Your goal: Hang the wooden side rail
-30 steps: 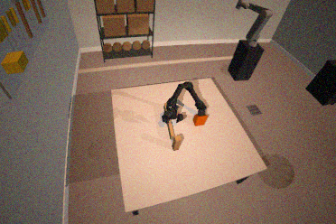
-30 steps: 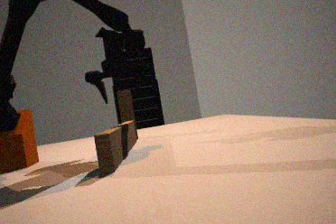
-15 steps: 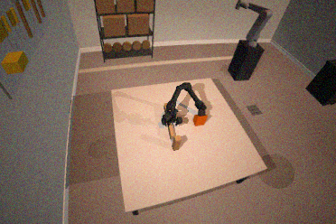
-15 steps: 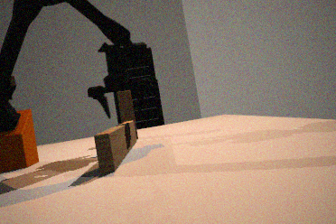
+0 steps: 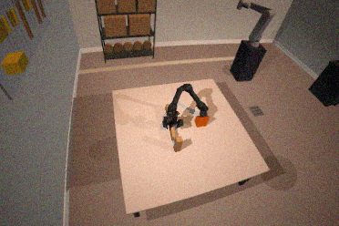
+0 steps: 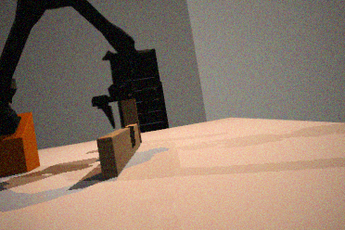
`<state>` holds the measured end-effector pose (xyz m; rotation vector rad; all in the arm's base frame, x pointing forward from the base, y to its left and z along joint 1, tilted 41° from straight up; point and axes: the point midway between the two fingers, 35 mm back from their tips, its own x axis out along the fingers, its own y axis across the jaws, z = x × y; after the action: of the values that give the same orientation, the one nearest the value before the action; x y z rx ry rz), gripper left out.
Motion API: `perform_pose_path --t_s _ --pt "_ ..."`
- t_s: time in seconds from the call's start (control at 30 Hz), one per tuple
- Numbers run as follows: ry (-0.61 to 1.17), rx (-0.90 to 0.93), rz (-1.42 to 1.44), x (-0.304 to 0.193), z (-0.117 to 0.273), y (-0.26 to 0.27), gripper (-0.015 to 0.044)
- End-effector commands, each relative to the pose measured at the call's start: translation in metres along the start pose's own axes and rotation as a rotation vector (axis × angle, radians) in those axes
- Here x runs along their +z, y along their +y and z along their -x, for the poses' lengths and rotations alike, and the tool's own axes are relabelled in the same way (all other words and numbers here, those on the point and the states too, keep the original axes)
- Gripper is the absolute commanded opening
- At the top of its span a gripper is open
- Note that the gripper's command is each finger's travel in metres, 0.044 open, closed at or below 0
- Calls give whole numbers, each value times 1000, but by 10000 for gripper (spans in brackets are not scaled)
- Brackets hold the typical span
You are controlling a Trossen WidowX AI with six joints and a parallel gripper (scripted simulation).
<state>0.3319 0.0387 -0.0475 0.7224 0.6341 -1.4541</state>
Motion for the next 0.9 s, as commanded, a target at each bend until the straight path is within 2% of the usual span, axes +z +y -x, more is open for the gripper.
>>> perform_pose_path --t_s 0.0,0.87 --pt "-9 -4 9 0 -9 -2 440" --pt "-12 -3 8 1 -51 -3 440"
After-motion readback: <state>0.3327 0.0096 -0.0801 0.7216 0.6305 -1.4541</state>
